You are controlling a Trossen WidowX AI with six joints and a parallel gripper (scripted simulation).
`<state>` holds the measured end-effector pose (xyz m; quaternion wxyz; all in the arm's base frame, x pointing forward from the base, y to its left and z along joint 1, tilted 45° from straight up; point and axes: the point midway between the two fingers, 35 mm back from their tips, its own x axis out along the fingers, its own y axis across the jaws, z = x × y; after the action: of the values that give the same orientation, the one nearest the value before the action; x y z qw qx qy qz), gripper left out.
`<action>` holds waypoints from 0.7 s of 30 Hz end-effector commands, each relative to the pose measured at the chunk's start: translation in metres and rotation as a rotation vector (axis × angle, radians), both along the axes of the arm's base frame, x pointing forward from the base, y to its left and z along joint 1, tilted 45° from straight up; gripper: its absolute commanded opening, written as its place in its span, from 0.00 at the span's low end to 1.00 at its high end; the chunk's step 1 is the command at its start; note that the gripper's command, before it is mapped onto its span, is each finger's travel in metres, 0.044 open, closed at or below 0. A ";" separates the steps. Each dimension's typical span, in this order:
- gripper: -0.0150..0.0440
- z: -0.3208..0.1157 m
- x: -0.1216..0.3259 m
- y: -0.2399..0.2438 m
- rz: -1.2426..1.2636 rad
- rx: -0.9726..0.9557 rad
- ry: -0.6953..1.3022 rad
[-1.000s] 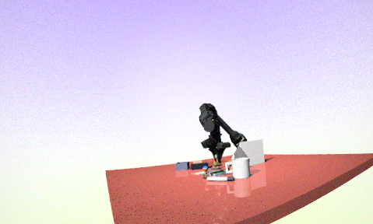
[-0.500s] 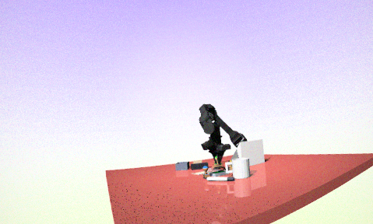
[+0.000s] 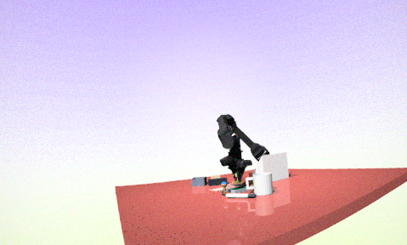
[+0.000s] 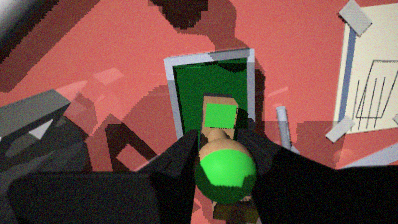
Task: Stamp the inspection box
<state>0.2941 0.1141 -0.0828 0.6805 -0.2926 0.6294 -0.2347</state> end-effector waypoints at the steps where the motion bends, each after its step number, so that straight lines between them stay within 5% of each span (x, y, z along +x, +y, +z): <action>1: 0.25 -0.002 0.000 -0.002 0.006 -0.004 0.004; 21: 0.25 -0.008 0.000 -0.009 -0.001 -0.005 -0.002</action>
<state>0.2937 0.1056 -0.0904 0.6800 -0.2926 0.6293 -0.2365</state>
